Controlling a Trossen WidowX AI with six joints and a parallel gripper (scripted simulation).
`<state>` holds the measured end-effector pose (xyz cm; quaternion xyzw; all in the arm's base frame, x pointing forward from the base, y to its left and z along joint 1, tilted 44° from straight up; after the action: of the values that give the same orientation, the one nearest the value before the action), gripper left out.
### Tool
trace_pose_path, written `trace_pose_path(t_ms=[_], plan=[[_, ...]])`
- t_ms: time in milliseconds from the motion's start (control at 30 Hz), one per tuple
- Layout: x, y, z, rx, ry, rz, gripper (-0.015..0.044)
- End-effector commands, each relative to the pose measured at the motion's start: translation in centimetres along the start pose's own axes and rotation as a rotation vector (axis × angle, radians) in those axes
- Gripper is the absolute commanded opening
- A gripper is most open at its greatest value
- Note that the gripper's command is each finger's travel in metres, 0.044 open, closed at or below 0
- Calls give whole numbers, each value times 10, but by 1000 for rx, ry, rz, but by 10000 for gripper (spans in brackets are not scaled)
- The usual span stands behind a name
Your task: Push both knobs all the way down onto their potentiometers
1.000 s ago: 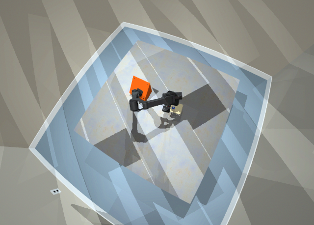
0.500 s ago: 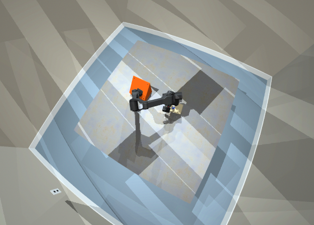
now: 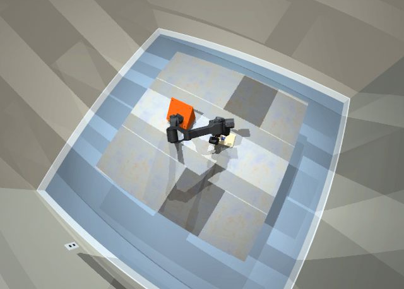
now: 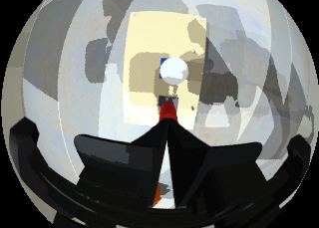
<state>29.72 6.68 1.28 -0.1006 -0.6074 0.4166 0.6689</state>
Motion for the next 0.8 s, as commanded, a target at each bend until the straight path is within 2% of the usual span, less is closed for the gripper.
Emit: trace_pose_path(t_ms=[0,333,767], plan=[[-4,-1,0,0,7,5,0],[-3,-1,0,0,7,5,0],[15,-1,-1,0,7,5,0]])
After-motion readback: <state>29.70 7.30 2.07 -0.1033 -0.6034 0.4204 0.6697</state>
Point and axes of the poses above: the point midway between the two fingers, 35 mm back from their tips, its own x axis back along the fingers, its own y axis across the jaws, z = x × y, the point moved 1 cm from there along x, back along the fingers, and after that the axes turned 10 degrees about x, right-handed, at the moved point
